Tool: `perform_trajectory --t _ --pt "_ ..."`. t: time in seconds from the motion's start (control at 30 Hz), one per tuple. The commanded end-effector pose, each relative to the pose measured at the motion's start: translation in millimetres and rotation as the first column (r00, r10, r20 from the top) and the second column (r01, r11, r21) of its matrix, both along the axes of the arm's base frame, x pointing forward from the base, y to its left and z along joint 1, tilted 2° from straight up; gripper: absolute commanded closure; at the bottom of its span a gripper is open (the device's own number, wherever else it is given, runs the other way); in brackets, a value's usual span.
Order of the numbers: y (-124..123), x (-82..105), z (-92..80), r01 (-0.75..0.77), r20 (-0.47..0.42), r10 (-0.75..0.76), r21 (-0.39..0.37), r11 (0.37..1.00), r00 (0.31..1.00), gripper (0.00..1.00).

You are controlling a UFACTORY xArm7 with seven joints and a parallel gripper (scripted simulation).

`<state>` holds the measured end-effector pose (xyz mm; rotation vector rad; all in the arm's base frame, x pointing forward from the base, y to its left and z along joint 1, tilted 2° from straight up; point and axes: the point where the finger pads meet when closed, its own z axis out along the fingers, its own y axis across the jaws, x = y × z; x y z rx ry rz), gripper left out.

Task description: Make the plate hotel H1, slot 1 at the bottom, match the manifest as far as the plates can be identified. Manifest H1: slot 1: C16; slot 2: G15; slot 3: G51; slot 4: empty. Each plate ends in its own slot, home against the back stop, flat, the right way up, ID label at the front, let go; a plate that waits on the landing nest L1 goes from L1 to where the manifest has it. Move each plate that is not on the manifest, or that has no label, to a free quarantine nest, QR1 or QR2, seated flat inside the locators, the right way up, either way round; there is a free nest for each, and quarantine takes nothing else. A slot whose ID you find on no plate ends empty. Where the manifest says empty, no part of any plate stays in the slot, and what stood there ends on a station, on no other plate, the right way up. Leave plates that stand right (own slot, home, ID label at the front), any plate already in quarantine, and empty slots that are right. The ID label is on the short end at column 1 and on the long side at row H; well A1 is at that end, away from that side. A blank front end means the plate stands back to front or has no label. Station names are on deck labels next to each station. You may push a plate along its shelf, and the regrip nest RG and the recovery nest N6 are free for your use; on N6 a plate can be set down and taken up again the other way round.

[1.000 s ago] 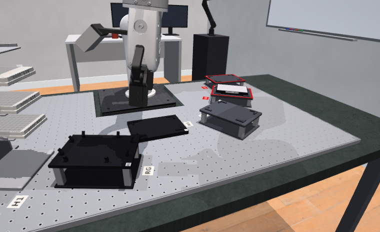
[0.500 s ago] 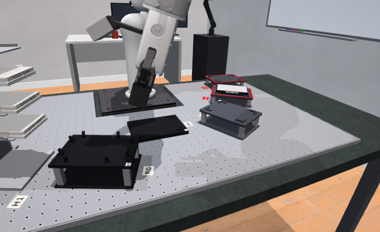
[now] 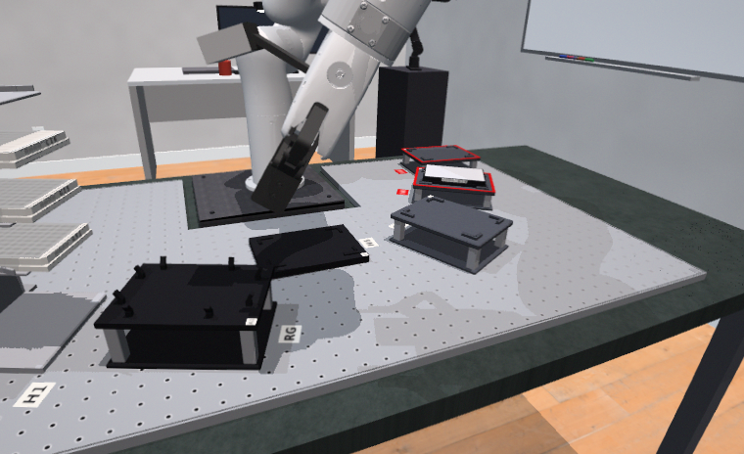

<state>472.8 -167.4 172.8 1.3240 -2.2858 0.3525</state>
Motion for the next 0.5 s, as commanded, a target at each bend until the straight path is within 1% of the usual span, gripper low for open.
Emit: perform_trajectory --t 0.0,0.1,0.17,0.47 --pt "-0.6 0.8 1.3 -0.001 -0.038 -0.002 -0.07 0.998 0.999 0.0" --pt "-0.6 0.8 1.4 -0.004 -0.063 -0.003 -0.113 0.994 0.998 0.0" --pt "-0.6 0.8 1.4 -0.004 -0.063 -0.003 -0.113 0.994 0.998 0.0" --pt "-0.6 0.7 1.4 -0.019 -0.137 -0.015 -0.24 0.971 0.99 0.0"
